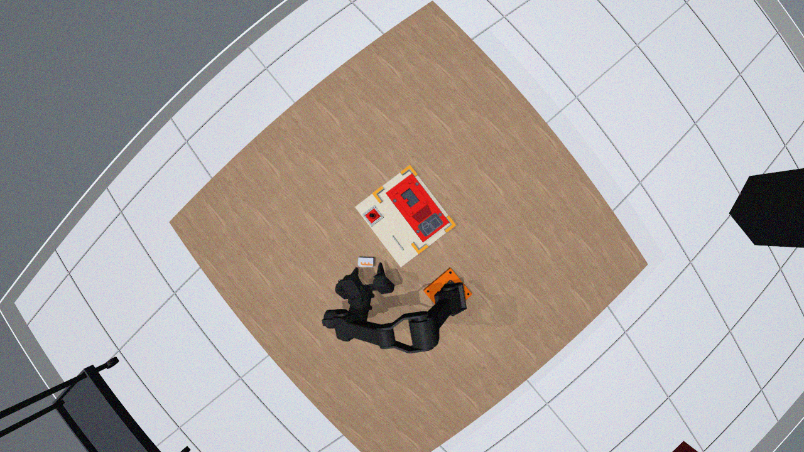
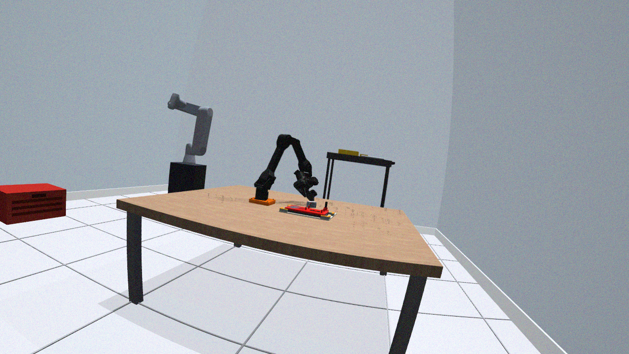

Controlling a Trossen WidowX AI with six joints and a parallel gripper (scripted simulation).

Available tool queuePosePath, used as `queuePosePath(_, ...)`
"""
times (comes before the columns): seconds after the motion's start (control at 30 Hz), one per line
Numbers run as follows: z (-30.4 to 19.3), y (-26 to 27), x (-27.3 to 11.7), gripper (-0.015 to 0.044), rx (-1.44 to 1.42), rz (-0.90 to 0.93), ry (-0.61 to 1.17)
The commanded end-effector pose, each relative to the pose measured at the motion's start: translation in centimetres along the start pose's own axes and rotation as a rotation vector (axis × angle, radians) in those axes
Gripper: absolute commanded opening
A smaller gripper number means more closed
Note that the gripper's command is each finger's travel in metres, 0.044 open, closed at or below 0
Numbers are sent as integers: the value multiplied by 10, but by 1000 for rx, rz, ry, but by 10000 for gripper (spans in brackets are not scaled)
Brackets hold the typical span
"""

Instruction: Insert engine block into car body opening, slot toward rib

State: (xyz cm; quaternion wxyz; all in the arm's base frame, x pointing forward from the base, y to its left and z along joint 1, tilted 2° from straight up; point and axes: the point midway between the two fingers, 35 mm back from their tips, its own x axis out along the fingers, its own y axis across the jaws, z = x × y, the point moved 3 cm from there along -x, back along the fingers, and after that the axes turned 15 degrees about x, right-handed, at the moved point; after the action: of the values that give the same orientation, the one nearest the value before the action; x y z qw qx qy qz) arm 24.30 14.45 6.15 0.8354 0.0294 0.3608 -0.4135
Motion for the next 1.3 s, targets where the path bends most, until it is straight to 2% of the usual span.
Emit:
queuePosePath(0.0, 4, 0, 0, 440, -114, 3, 48)
queuePosePath(0.6, 13, -4, 6, 440, -683, 73, 239)
queuePosePath(1.27, 26, -7, 8, 440, -1289, 318, 367)
